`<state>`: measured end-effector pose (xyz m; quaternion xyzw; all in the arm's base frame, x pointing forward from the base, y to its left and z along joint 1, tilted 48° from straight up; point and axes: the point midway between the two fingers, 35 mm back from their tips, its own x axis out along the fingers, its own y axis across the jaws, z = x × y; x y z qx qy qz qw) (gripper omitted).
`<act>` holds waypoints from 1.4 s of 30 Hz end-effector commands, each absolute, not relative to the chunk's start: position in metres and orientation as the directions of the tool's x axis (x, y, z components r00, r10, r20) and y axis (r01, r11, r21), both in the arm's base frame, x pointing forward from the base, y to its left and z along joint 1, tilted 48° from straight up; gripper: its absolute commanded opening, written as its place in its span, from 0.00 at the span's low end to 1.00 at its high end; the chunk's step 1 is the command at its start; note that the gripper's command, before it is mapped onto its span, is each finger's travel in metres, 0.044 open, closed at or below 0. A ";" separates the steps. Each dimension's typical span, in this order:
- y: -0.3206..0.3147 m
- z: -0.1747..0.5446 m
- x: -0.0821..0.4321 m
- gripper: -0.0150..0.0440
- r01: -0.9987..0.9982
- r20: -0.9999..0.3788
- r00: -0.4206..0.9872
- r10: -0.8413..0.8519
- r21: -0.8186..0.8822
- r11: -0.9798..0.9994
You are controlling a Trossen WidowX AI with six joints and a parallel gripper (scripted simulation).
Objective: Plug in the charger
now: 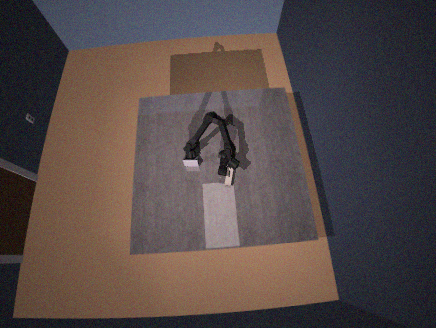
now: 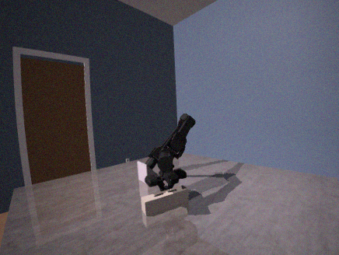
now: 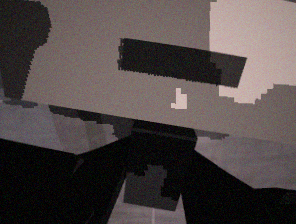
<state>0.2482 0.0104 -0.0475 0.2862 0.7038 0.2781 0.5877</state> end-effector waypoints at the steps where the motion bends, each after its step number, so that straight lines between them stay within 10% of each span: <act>1: 0.011 -0.047 0.251 0.25 0.076 -0.666 -0.140 0.732 0.730 0.679; 42: 0.012 -0.050 0.267 0.25 0.075 -0.667 -0.139 0.732 0.730 0.679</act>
